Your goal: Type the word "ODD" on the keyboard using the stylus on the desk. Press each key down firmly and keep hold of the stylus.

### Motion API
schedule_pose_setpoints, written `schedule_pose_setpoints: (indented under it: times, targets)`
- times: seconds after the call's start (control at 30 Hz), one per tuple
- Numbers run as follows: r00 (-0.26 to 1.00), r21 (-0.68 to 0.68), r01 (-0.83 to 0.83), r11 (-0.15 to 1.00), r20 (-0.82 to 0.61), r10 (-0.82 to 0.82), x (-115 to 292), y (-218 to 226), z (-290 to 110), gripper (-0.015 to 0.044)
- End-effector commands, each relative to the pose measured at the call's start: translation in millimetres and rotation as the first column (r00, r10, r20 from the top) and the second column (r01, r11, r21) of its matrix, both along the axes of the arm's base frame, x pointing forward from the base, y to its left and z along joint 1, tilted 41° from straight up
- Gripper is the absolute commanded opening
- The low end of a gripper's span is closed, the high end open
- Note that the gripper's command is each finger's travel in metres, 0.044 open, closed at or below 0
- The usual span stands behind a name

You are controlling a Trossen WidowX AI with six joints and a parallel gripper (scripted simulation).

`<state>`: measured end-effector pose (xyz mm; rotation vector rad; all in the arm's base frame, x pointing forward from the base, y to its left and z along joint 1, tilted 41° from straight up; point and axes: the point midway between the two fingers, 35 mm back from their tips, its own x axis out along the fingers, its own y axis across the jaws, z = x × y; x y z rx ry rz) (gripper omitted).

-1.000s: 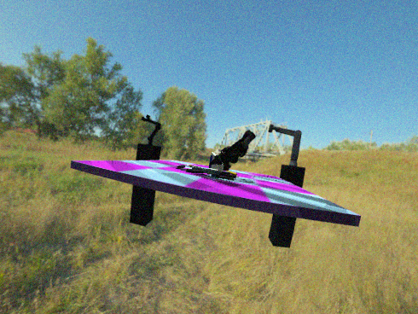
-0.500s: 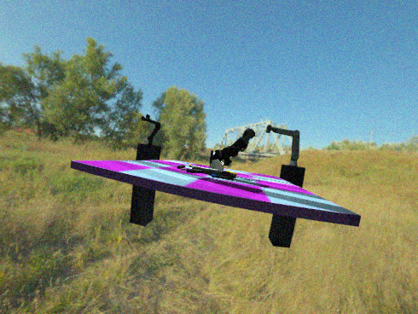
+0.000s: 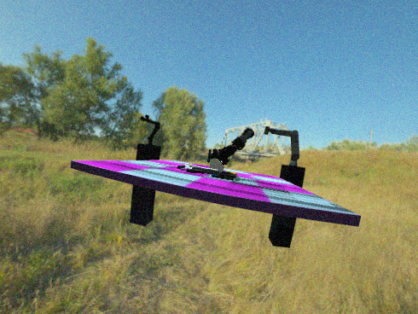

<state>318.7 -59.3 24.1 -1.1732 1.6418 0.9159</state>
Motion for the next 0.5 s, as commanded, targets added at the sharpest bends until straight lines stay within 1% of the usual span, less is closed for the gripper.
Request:
schedule_pose_setpoints:
  times: [0.0, 0.13, 0.43, 0.47]
  targets:
    - [1.0, -0.003, -0.01, 1.0, -0.003, 0.01, -1, 1, -4, 0.0]
    - [1.0, -0.002, -0.01, 1.0, -0.003, 0.01, 1, 11, -16, 0.0]
    - [1.0, -0.002, -0.01, 1.0, -0.003, 0.01, 1, 12, -16, 0.0]
    - [1.0, -0.002, -0.011, 1.0, -0.002, 0.011, 1, 12, -17, 0.0026]
